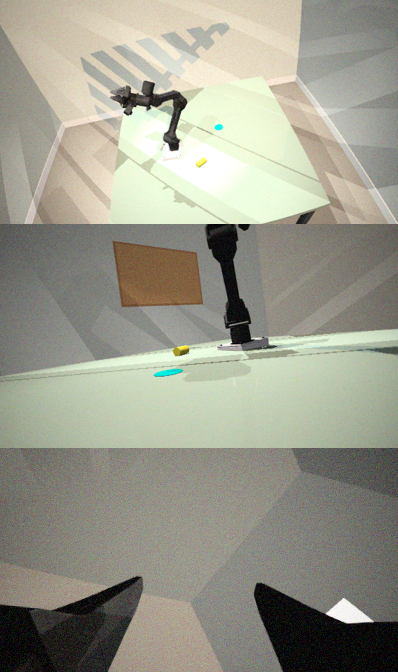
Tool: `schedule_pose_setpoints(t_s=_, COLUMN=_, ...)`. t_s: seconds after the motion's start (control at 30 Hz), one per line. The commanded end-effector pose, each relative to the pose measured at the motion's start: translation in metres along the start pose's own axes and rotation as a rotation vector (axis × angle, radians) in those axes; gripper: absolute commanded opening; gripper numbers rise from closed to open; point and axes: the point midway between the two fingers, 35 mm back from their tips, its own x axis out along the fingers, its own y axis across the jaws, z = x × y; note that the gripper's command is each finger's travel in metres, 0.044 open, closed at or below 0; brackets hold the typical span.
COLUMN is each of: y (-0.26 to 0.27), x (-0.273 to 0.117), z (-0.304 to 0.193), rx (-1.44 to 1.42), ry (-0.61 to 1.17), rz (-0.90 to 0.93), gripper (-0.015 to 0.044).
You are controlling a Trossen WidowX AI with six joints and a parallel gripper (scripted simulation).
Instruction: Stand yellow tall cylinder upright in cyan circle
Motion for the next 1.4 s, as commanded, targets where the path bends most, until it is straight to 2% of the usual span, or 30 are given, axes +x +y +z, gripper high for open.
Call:
schedule_pose_setpoints(t_s=0.0, y=0.0, x=0.0, z=0.002, rx=0.001, ry=-0.007, rz=-0.001, gripper=0.0374)
schedule_pose_setpoints(t_s=0.1, y=-0.004, x=-0.003, z=0.029, rx=0.02, ry=-0.109, rz=-0.018, gripper=0.0309)
schedule_pose_setpoints(t_s=0.33, y=-0.014, x=-0.028, z=0.11, rx=0.07, ry=-0.42, rz=-0.055, gripper=0.0309)
schedule_pose_setpoints(t_s=0.57, y=-0.023, x=-0.076, z=0.181, rx=0.104, ry=-0.734, rz=-0.07, gripper=0.0309)
schedule_pose_setpoints(t_s=0.97, y=-0.024, x=-0.198, z=0.264, rx=0.094, ry=-1.26, rz=-0.035, gripper=0.0309)
schedule_pose_setpoints(t_s=1.37, y=0.003, x=-0.338, z=0.285, rx=-0.045, ry=-1.729, rz=0.08, gripper=0.0309)
